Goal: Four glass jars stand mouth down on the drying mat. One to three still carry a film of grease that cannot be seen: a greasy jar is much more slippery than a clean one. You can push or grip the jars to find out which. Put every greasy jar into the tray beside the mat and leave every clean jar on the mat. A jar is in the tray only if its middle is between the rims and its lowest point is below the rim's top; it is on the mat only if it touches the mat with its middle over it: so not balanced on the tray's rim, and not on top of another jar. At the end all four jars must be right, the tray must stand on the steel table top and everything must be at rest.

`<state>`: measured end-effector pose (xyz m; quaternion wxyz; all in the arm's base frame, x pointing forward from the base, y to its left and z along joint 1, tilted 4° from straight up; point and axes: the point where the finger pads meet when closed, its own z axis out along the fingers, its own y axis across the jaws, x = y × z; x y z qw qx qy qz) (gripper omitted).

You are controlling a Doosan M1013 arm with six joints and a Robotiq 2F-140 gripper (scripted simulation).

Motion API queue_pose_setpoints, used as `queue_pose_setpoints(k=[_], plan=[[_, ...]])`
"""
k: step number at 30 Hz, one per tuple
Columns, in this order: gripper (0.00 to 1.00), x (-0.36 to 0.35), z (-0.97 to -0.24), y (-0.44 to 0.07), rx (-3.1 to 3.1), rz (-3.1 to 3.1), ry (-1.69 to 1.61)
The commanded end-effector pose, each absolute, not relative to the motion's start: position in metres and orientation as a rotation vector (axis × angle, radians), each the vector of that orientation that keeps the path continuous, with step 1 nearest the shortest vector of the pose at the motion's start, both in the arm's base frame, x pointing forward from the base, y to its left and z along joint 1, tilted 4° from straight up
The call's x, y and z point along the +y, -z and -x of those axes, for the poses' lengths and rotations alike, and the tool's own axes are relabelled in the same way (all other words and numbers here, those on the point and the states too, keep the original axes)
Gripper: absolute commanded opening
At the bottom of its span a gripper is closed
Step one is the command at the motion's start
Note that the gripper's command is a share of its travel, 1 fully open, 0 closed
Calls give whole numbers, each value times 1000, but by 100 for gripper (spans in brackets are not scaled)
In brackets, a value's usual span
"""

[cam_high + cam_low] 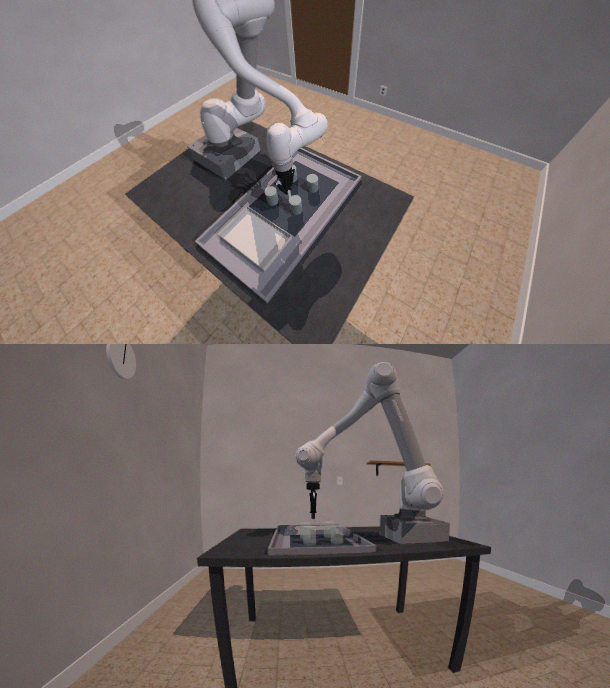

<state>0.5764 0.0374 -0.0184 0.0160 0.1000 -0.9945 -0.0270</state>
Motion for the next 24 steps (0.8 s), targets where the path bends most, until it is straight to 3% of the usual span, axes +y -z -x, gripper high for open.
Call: queue_pose_setpoints(k=[1,24], plan=[[0,37,-577,18,-3093,-311,84],[0,32,-550,25,-3093,-311,84]])
